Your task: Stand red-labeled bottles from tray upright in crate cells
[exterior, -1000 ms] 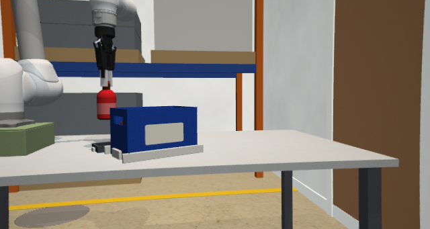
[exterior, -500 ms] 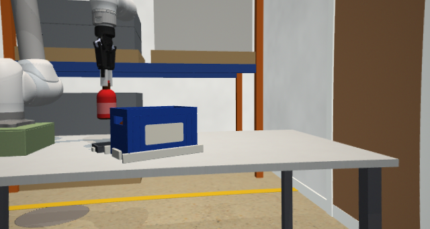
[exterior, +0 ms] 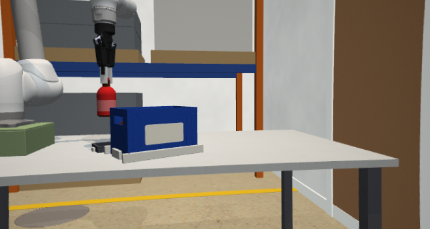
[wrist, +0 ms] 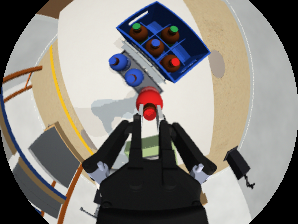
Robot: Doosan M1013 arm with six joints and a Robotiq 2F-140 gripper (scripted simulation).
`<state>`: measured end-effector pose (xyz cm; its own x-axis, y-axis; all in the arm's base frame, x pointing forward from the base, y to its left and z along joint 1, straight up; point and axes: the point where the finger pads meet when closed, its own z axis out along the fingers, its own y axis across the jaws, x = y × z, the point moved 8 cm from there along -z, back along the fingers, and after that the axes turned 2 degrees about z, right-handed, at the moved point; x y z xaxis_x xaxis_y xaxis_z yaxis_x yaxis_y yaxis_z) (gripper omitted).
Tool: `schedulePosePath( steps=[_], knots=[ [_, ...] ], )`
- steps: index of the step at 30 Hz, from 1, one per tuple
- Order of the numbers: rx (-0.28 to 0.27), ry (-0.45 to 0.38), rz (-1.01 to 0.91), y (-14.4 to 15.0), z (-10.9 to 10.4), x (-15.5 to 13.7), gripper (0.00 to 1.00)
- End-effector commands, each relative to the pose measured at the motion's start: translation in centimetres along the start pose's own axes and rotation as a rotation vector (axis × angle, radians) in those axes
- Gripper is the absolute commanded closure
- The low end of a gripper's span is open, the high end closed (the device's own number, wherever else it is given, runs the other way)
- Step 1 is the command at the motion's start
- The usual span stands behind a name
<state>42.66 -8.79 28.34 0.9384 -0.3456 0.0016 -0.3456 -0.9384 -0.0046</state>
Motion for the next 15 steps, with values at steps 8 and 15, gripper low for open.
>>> schedulePosePath(
  steps=[8,15],
  knots=[
    [0.0,0.0,0.0,0.0,-1.0,0.0,1.0],
    [0.0,0.0,0.0,0.0,-1.7,0.0,1.0]
  ],
)
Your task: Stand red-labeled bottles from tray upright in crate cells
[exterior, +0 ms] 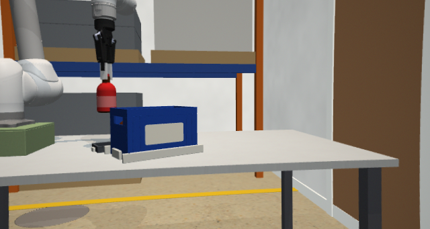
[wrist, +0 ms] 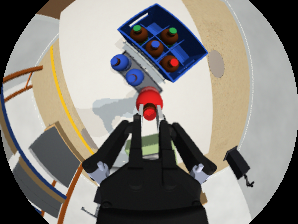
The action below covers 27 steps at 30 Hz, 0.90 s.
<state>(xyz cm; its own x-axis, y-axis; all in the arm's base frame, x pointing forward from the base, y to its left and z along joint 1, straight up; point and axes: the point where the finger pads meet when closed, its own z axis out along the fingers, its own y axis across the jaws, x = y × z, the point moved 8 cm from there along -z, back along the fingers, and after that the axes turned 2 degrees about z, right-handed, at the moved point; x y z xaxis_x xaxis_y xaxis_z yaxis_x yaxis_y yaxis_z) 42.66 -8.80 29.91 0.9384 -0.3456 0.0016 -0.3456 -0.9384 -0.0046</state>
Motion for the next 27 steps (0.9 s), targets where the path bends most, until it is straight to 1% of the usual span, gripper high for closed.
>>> schedulePosePath(
  steps=[1,9,27],
  knots=[
    [0.0,0.0,0.0,0.0,-0.25,0.0,1.0],
    [0.0,0.0,0.0,0.0,-0.91,0.0,1.0],
    [0.0,0.0,0.0,0.0,-1.2,0.0,1.0]
  ],
)
